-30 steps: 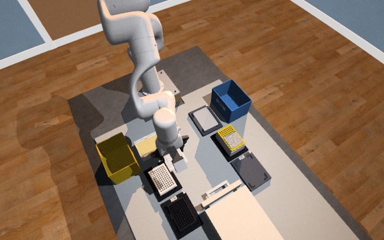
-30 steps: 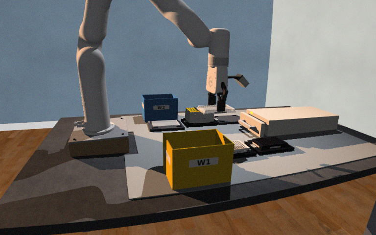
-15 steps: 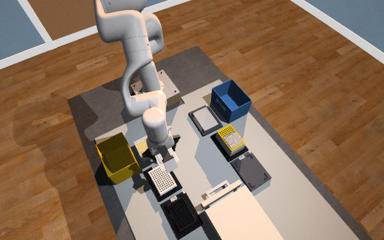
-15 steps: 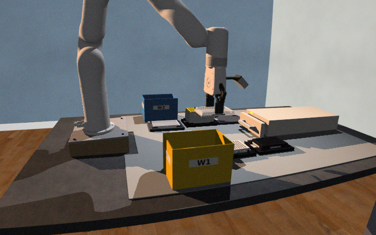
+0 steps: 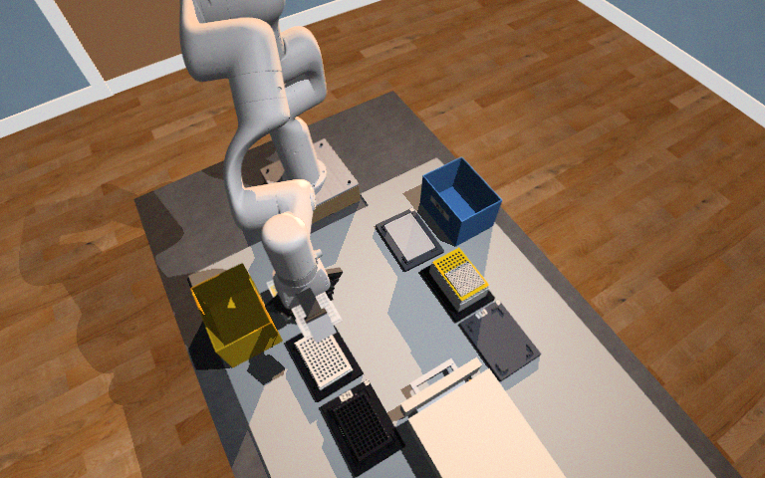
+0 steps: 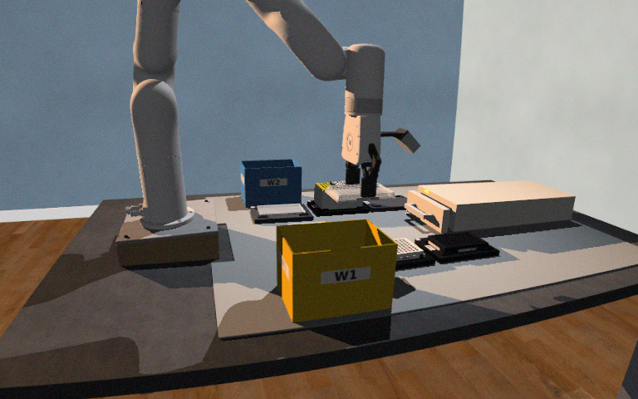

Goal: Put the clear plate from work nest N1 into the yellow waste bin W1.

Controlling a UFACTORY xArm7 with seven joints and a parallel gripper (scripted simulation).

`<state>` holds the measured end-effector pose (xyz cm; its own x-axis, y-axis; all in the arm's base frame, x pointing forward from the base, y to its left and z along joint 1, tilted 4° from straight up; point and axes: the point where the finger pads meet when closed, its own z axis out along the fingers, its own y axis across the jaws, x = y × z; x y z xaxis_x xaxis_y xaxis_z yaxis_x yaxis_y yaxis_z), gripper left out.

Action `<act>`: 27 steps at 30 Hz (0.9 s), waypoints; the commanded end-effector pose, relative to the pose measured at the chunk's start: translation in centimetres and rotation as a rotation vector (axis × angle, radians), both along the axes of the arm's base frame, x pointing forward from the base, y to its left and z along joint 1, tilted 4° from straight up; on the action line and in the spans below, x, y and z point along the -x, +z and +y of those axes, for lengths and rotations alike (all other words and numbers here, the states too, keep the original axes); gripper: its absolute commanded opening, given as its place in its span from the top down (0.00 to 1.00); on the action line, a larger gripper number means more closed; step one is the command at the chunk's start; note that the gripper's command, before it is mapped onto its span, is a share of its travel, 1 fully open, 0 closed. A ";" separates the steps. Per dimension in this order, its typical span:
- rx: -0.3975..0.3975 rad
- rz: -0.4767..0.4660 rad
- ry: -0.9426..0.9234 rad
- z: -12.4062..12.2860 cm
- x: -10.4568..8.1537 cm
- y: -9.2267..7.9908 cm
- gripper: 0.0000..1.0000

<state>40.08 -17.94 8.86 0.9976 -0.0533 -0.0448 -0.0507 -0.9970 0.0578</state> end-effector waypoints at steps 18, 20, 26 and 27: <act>0.001 -0.004 0.001 -3.9 2.8 0.5 1.00; 0.001 -0.004 0.001 -4.3 3.2 0.5 1.00; 0.002 -0.004 0.001 -5.2 3.8 0.6 1.00; 0.002 -0.004 0.001 -5.4 4.0 0.6 1.00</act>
